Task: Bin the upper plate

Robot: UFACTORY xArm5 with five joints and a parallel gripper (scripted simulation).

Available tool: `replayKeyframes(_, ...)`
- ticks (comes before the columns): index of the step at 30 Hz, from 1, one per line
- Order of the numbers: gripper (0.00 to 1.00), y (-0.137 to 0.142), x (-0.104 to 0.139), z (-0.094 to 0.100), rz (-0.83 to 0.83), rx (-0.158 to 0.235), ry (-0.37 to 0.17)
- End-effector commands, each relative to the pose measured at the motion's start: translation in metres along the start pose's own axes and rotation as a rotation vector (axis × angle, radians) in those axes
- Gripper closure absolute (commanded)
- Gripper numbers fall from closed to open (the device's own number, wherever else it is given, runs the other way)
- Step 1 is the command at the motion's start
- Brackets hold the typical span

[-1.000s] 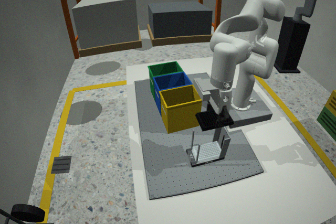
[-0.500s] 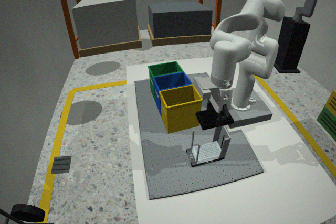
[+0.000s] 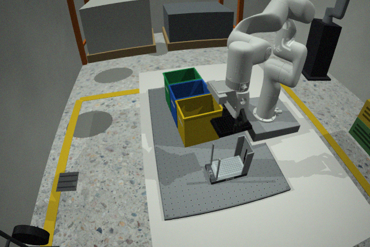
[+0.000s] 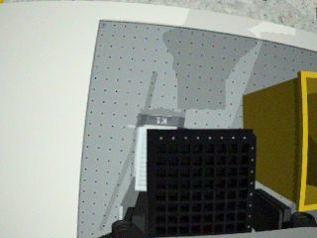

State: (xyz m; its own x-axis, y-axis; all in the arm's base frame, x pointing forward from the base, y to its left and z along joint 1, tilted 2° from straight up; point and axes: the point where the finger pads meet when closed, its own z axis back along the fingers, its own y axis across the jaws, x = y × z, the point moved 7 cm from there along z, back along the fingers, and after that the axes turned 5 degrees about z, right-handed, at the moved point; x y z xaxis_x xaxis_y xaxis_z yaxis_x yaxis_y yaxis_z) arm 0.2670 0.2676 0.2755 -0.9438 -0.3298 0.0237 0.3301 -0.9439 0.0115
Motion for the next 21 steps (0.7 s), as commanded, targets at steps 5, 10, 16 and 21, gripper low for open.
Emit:
replayKeyframes(5,1.00,0.023,-0.002,0.000,0.002,-0.003,0.003)
replayKeyframes(10,1.00,0.039,-0.002,-0.001,0.002,-0.004,0.002)
replayKeyframes(16,1.00,0.059,-0.003,-0.002,0.002,-0.005,0.002)
replayKeyframes(21,1.00,0.073,-0.004,-0.003,0.002,-0.005,0.001)
